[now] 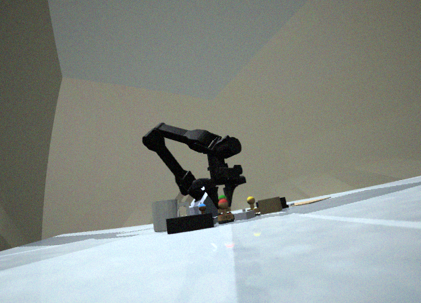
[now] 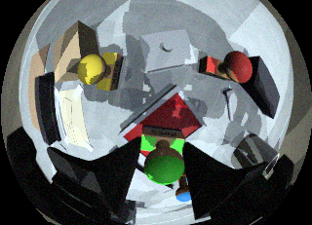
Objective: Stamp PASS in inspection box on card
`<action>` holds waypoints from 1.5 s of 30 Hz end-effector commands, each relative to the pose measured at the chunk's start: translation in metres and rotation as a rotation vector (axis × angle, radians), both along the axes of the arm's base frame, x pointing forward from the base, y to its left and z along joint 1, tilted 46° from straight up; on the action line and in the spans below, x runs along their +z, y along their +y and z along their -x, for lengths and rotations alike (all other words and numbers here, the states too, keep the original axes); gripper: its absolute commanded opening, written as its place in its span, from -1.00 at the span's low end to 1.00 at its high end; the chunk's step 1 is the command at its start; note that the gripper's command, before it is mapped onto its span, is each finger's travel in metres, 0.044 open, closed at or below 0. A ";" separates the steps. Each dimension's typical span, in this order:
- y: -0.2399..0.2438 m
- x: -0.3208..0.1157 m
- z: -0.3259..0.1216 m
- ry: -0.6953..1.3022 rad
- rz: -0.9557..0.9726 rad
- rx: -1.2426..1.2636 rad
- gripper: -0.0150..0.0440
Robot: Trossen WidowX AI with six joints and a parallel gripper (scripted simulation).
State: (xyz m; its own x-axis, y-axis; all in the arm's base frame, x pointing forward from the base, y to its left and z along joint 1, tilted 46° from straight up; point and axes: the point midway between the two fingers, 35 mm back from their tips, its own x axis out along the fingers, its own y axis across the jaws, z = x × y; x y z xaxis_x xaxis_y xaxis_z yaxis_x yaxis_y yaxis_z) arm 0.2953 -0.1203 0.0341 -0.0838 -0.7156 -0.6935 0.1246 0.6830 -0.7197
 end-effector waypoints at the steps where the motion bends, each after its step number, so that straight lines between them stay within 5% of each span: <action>1: 0.002 0.002 -0.001 -0.008 0.000 -0.003 -0.49; 37: 0.038 0.035 -0.006 -0.004 -0.003 0.001 -0.49; 45: 0.058 0.016 -0.014 0.172 -0.031 0.175 -0.49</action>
State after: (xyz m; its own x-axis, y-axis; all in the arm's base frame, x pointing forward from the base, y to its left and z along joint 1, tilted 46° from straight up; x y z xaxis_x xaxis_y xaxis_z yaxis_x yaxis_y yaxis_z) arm 0.3055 -0.0719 0.0575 -0.0809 -0.7122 -0.6973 -0.0205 0.7007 -0.7132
